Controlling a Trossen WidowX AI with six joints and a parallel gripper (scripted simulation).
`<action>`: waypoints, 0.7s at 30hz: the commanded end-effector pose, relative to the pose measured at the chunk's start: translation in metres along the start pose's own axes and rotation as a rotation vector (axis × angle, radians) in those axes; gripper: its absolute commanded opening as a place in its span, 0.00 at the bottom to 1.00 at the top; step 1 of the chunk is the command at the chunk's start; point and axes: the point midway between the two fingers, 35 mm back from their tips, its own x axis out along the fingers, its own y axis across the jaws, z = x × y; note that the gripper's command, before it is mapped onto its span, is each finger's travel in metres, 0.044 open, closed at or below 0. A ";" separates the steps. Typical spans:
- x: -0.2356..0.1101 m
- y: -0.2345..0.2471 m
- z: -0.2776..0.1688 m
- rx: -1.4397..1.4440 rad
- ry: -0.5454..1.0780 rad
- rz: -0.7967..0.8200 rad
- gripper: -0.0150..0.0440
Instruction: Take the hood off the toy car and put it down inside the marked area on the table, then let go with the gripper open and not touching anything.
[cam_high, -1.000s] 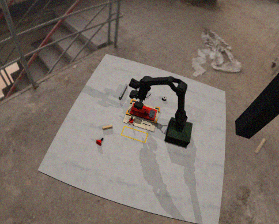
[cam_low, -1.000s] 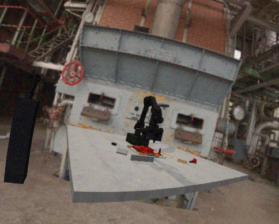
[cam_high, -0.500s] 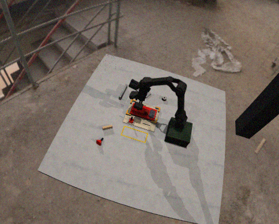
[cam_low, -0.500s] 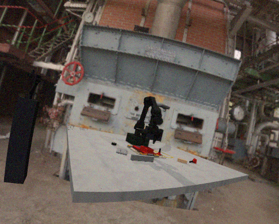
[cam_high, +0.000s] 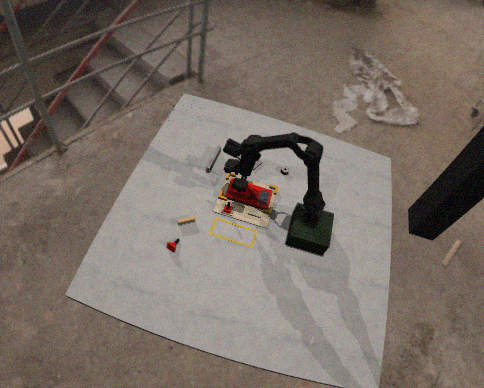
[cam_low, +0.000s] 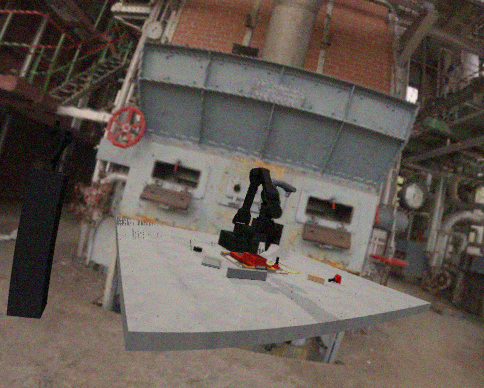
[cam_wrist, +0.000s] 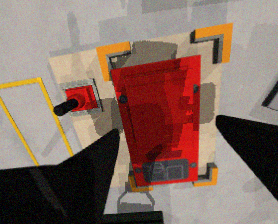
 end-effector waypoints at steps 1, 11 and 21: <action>0.004 0.000 -0.002 0.003 0.008 -0.003 1.00; 0.010 0.000 -0.003 0.003 0.008 -0.003 1.00; 0.016 0.000 -0.003 0.003 0.008 -0.003 1.00</action>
